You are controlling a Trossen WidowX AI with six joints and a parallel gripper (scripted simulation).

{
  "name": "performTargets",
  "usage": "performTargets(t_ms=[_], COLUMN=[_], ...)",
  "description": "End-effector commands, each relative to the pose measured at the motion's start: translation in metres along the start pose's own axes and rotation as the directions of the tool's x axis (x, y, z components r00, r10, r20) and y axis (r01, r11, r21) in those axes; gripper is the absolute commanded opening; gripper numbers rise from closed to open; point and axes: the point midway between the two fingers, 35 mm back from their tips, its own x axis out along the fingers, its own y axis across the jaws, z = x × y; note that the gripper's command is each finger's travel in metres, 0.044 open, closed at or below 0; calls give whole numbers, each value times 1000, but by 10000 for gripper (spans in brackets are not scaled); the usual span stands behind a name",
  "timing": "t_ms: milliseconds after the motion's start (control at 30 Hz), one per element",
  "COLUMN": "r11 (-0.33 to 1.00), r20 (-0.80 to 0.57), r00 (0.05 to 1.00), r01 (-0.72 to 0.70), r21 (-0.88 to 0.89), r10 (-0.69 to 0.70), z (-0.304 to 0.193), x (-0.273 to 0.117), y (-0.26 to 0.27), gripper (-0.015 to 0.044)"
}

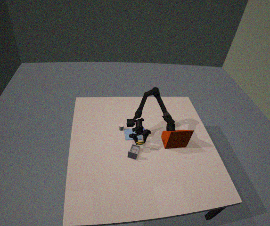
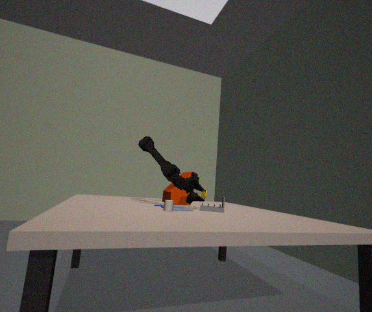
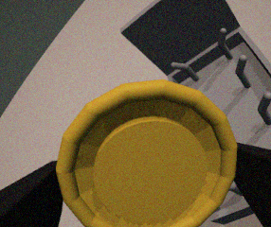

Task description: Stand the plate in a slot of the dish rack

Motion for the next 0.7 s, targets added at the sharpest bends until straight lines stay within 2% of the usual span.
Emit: performTargets(t_ms=[0,300,667], r11=[997,959,846], r20=[66,217,392], r00=[998,976,919], r01=[0,70,247], r21=[-82,-276,-473], r10=[5,-9,-50], z=[-2,-5,-11], x=[-1,-5,-16], y=[-2,-9,-18], gripper=[0,0,0])
